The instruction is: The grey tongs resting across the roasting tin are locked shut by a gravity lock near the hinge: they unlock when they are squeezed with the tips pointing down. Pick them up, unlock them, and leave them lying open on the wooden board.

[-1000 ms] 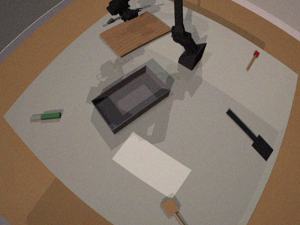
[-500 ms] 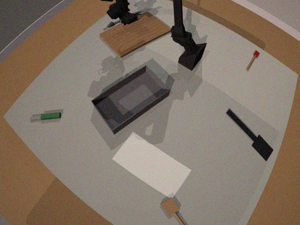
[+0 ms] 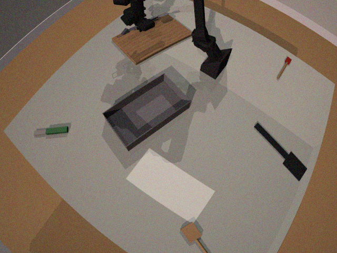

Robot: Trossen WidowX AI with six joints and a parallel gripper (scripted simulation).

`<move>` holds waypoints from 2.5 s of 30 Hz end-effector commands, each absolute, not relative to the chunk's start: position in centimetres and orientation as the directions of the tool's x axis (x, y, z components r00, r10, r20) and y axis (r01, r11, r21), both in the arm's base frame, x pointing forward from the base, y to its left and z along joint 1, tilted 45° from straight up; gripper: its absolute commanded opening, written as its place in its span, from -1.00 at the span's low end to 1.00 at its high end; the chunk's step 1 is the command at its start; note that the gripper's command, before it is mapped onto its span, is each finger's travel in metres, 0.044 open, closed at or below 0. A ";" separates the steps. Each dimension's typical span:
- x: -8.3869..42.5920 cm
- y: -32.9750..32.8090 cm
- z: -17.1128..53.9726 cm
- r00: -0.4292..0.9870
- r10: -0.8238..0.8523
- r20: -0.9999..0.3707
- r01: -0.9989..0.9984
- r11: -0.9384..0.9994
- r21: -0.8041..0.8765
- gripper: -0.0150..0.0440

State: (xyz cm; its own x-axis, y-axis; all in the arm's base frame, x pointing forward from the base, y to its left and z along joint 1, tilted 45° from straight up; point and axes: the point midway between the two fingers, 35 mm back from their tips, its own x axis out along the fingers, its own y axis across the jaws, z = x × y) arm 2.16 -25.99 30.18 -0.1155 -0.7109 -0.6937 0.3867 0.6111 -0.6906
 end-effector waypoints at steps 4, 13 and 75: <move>1.9 -26.7 29.4 -0.114 -0.713 -0.692 0.383 0.611 -0.693 -1.00; 1.6 -27.7 28.3 -0.115 -0.714 -0.691 0.382 0.610 -0.694 -1.00; 15.9 -25.7 37.9 -0.101 -0.721 -0.686 0.338 0.624 -0.705 1.00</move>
State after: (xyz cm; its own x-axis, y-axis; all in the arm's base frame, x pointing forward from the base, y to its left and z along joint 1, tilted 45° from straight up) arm 15.42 -26.10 37.15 -0.0961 -0.7108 -0.6968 0.3339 0.6365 -0.6952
